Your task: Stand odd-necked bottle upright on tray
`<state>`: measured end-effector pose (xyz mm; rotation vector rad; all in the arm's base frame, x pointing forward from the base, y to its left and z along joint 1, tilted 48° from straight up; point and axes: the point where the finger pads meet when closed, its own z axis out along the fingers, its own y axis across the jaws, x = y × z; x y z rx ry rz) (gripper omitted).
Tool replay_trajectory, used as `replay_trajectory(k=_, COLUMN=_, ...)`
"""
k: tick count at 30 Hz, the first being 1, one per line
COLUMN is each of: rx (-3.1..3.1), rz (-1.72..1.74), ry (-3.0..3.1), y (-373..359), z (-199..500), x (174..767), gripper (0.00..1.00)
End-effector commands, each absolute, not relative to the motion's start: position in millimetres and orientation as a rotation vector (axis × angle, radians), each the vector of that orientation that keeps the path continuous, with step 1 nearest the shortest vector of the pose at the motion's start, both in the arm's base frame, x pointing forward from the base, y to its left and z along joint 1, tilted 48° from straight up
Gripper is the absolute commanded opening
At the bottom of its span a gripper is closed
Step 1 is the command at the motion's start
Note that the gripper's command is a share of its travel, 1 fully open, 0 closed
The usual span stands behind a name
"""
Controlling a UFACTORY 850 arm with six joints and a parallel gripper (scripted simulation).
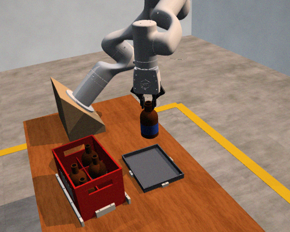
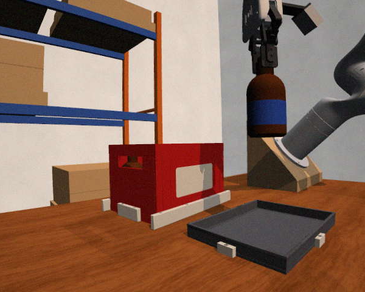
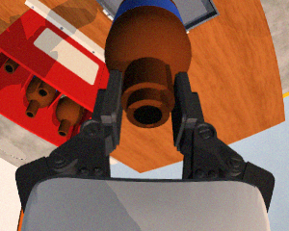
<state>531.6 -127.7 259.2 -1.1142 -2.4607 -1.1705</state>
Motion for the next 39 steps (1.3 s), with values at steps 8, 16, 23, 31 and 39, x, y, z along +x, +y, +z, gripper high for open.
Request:
replay_trajectory(k=8, rx=-1.115, rz=-1.171, ry=-2.462, y=-118.1, z=250.5, x=533.9, gripper=0.0)
replay_trajectory(k=16, rx=-1.115, rz=-1.171, ry=-2.462, y=-108.6, z=241.8, x=535.6, gripper=0.0)
replay_trajectory(k=23, rx=-1.115, rz=-1.171, ry=-2.462, y=-94.2, z=228.7, x=538.3, gripper=0.0)
replay_trajectory(k=31, rx=-1.115, rz=-1.171, ry=-2.462, y=-80.5, z=216.2, x=540.9, gripper=0.0)
replay_trajectory(k=39, rx=-1.115, rz=-1.171, ry=-2.462, y=-62.1, z=199.4, x=544.3, gripper=0.0)
